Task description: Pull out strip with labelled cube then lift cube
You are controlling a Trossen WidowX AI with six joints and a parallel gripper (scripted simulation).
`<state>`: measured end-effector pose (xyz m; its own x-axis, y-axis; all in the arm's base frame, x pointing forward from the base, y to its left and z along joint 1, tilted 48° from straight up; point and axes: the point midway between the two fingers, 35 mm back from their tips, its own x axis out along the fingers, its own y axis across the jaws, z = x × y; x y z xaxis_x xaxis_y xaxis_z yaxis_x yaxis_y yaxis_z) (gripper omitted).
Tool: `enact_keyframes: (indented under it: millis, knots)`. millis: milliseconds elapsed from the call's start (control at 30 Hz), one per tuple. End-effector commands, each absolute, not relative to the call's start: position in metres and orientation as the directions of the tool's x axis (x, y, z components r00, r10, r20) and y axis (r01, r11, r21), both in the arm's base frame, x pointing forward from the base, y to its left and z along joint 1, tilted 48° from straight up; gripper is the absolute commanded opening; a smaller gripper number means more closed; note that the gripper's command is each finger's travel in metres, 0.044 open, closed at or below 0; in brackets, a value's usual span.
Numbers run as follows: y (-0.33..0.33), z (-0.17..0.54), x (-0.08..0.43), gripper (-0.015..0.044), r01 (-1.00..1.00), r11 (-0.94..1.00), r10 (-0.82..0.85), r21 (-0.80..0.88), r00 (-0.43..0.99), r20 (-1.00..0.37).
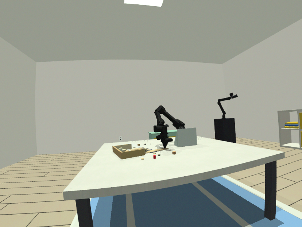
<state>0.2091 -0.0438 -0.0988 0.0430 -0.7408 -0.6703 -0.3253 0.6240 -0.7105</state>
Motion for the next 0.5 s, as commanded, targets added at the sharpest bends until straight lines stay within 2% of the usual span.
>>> enact_keyframes:
  millis: [0,467]
  knots:
    - [-0.0497,-0.0987,0.1924,0.0000,-0.341,0.624,-0.745,-0.704,0.013,-0.667]
    - [-0.0508,-0.0977,0.1881,0.0000,-0.341,0.624,-0.745,-0.704,0.013,-0.667]
